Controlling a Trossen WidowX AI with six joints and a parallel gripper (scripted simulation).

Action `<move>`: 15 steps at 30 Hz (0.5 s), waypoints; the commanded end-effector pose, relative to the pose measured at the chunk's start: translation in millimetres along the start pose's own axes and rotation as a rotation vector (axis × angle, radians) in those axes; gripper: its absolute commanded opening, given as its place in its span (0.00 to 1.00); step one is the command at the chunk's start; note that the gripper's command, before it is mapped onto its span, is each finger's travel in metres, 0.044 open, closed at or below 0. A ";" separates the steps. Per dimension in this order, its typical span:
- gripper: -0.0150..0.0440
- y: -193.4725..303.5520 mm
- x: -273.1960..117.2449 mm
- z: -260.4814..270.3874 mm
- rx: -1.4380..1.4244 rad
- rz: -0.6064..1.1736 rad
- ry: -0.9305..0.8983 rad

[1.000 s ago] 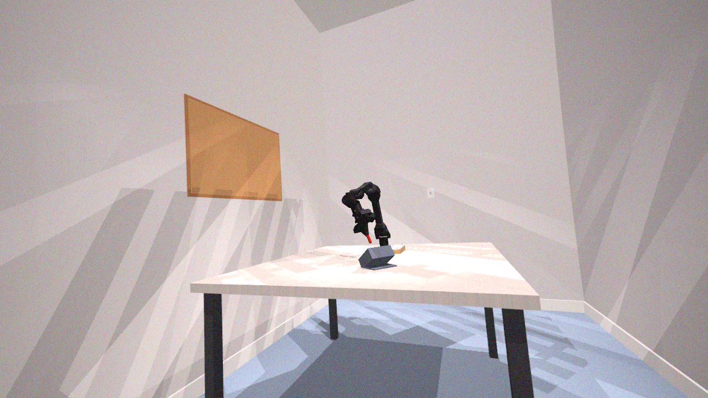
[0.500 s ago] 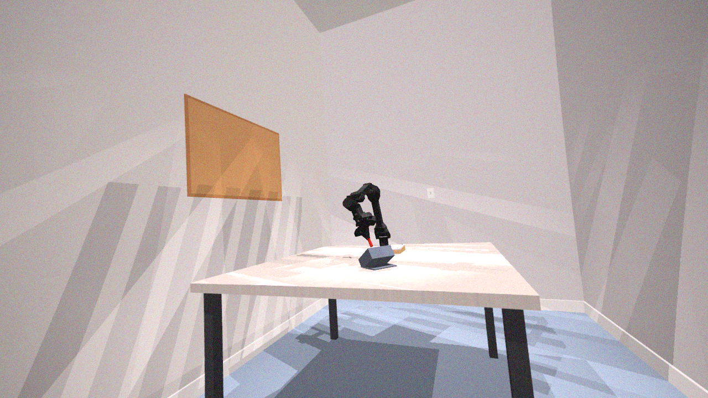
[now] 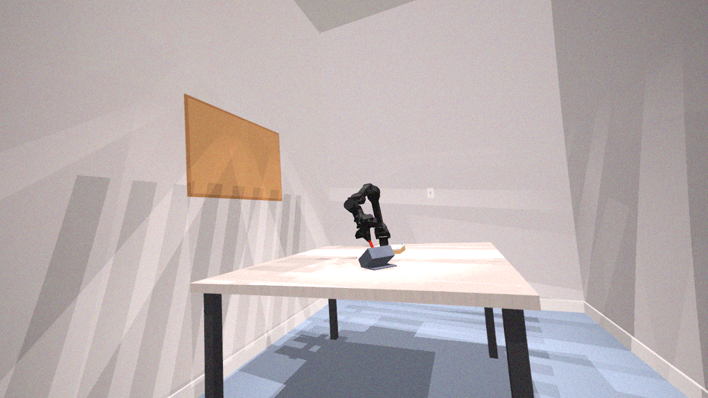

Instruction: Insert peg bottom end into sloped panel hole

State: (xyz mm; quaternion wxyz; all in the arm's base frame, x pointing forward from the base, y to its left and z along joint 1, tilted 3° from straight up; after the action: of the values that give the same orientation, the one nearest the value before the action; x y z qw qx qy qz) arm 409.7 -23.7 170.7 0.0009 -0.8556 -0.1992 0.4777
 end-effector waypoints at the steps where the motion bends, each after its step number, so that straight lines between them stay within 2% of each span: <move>1: 0.25 0.7 7.9 2.0 0.008 -0.002 -0.009; 15: 0.25 -0.3 8.0 0.7 0.000 -0.003 0.001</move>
State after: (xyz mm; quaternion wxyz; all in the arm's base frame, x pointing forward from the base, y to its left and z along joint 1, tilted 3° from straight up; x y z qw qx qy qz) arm 412.7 -20.7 162.3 0.0023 -0.8548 -0.2009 0.4785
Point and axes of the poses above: the point midway between the two fingers, 35 mm back from their tips, its own x axis out along the fingers, its own z axis across the jaws, y = z × x, the point moved 3 cm from there along -x, back along the fingers, and after that the axes turned 15 degrees about x, right-handed, at the moved point
